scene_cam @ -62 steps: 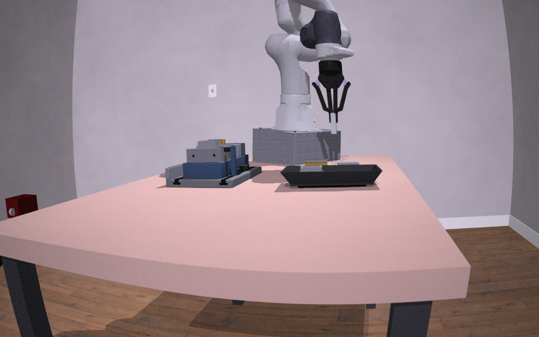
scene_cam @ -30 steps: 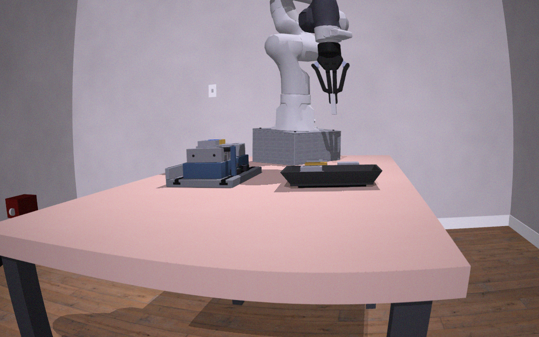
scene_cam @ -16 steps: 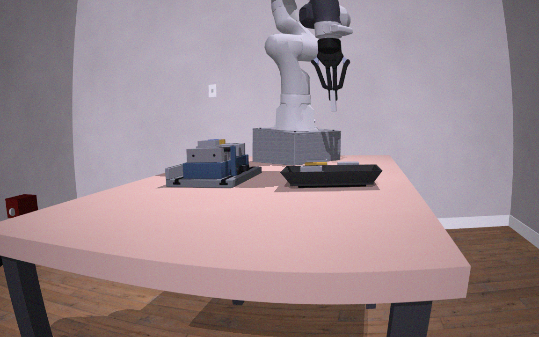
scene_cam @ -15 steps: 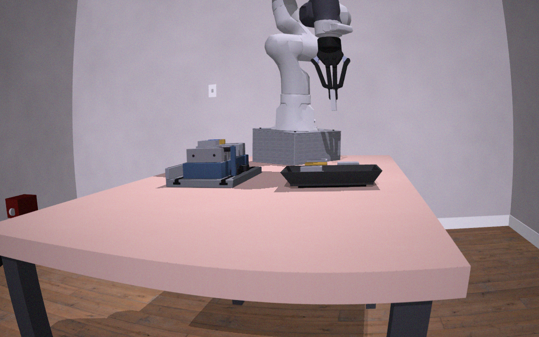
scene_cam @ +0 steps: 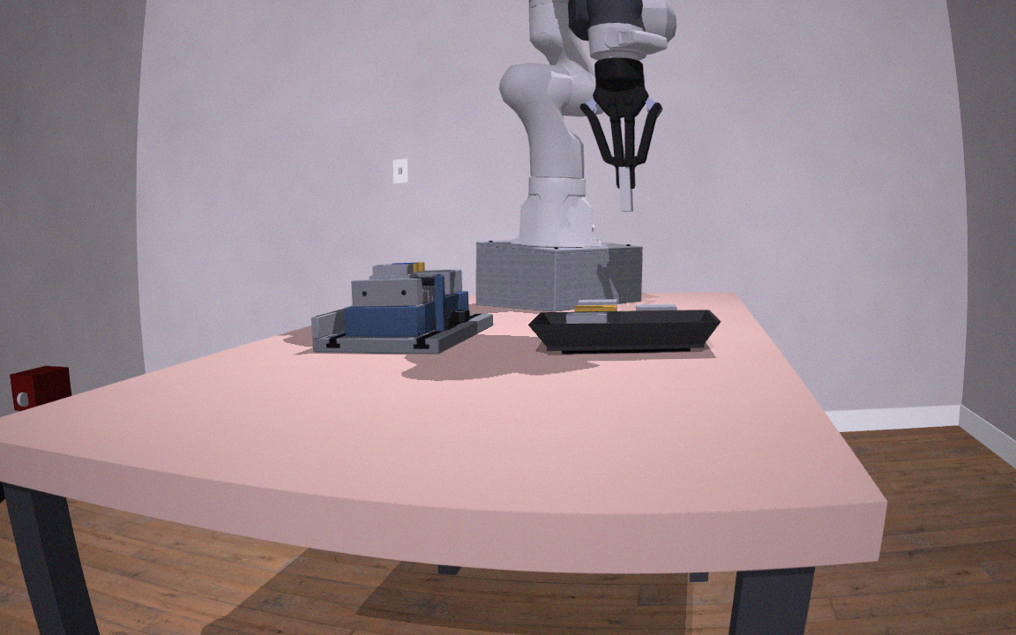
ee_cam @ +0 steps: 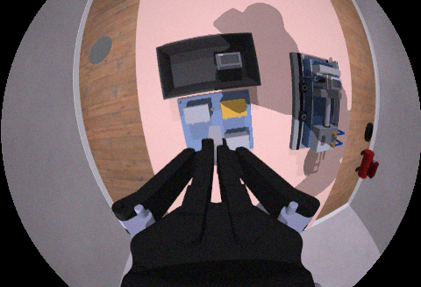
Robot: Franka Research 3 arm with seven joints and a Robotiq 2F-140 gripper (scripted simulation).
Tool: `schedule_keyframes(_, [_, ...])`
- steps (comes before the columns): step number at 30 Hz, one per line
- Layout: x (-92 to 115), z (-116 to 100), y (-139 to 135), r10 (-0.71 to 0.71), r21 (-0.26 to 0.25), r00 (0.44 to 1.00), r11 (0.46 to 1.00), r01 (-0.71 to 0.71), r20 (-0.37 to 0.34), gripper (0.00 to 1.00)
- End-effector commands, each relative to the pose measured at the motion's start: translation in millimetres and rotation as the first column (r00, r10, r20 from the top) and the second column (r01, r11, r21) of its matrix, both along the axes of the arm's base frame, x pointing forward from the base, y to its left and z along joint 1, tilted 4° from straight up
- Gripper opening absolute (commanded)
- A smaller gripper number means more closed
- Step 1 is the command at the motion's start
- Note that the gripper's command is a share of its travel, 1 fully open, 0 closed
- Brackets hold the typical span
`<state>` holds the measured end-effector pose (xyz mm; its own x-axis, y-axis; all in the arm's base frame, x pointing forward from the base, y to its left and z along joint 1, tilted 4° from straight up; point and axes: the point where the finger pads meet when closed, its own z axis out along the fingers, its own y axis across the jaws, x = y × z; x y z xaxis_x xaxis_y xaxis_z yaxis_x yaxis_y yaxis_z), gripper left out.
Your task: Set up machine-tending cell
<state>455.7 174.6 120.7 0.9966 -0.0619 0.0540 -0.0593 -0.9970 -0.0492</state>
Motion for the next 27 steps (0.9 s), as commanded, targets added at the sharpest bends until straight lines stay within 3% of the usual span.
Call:
schedule_keyframes(1, [2.0,0.0,2.0,0.061,0.007,0.998,0.998,-0.061,-0.007,0.0])
schedule_keyframes(27, [3.9,-25.2,3.4,0.059,0.007,0.998,0.998,-0.059,-0.009,0.0])
